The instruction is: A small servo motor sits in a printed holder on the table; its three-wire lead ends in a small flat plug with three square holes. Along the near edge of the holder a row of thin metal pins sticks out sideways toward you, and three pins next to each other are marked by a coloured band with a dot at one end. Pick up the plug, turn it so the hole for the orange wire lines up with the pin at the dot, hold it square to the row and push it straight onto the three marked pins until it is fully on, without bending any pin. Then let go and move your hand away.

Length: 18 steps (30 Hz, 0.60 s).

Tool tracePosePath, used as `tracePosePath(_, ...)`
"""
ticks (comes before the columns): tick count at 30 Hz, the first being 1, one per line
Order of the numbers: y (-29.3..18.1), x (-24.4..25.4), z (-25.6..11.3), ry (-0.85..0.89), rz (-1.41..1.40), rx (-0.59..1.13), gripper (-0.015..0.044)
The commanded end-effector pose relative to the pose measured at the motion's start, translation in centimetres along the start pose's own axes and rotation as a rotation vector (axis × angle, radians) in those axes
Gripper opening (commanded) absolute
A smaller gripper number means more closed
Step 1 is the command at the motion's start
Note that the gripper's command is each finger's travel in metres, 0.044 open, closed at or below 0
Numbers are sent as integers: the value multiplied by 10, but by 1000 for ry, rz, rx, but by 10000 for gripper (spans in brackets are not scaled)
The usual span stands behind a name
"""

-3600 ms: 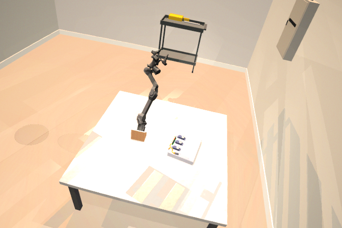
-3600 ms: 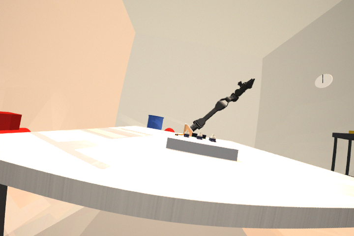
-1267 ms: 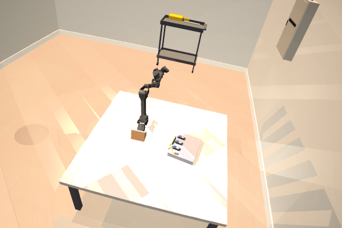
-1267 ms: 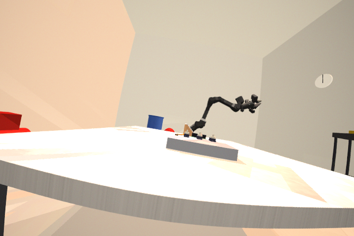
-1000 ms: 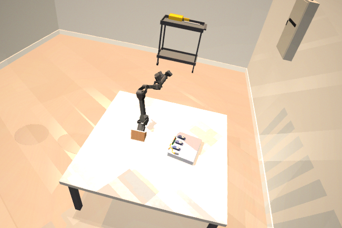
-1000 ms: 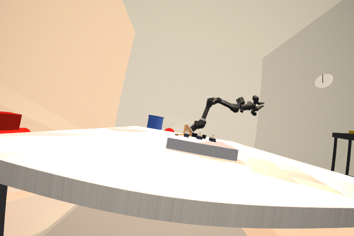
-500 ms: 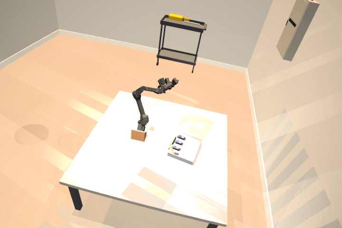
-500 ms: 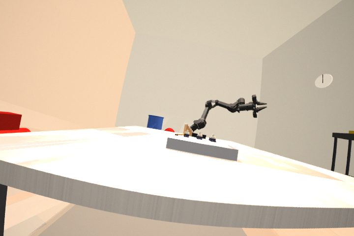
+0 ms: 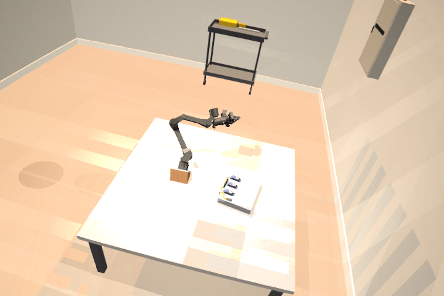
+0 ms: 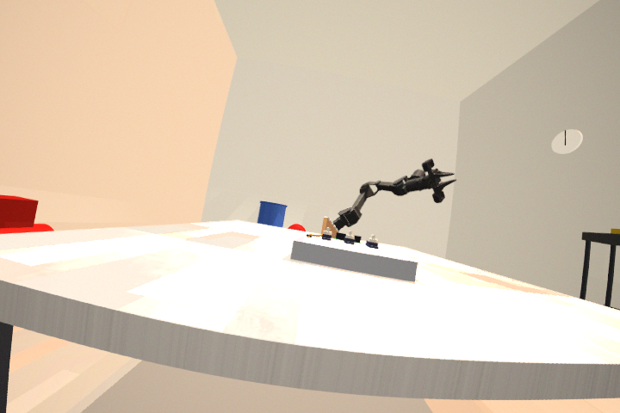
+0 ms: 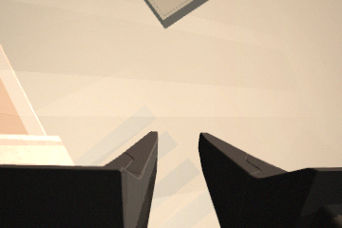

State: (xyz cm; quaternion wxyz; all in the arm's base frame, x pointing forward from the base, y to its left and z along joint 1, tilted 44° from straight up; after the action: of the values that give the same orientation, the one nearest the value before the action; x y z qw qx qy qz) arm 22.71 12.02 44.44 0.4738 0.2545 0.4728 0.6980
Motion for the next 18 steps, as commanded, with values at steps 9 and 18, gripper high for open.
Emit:
tracePosePath(9, -78, -77, -38, -295, 38, 258, 115)
tracePosePath(18, -117, -116, -65, -458, 77, 412, 115)
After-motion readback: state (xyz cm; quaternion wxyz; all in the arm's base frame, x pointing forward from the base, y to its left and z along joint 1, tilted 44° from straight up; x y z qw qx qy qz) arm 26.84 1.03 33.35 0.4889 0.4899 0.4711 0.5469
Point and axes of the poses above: the point midway between the two fingers, 35 mm back from their tips, its own z axis out along the fingers, its own x axis across the jaws, y = z × x, the point moved 5 cm from there along -z, back along the fingers, and after that the axes turned 6 degrees about z, right-handed, at the moved point
